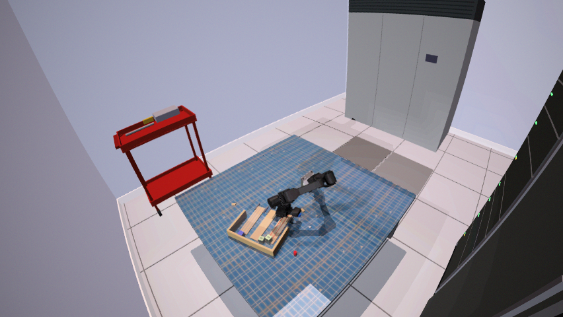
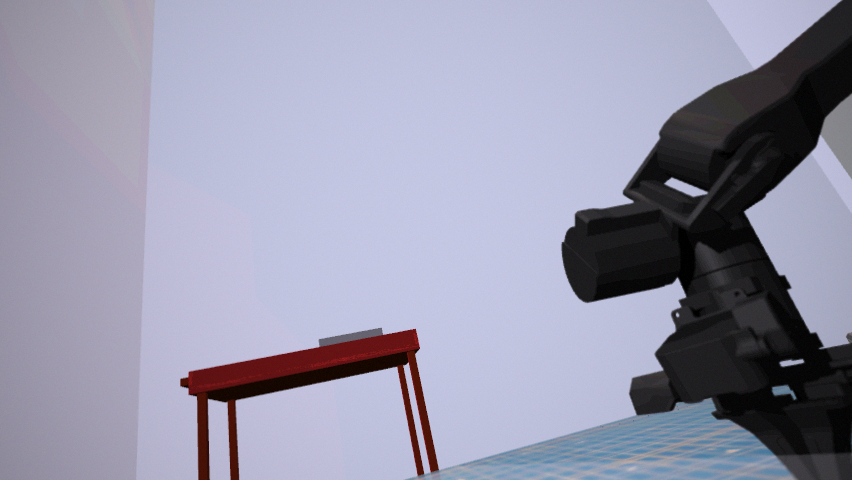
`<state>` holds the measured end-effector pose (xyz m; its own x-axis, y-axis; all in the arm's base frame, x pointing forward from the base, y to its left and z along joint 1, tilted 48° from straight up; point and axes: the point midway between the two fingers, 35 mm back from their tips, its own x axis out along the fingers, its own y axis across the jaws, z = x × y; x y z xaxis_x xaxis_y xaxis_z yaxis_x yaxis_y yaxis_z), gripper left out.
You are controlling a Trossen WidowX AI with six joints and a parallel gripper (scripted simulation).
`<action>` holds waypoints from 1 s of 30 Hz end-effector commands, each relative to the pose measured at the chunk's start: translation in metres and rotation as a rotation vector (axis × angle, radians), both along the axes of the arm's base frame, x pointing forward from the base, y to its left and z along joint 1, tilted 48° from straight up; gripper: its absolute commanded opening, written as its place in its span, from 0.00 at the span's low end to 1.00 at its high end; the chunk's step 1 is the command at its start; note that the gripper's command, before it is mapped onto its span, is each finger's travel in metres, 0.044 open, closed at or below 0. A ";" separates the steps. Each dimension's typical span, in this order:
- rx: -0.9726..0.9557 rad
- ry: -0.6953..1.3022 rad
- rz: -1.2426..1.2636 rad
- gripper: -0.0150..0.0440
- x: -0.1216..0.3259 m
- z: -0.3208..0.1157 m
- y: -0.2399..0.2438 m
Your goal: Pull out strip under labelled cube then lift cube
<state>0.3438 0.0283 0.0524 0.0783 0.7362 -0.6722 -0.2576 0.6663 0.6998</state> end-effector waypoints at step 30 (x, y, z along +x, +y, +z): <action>0.000 0.018 0.012 0.25 -0.054 -0.018 -0.002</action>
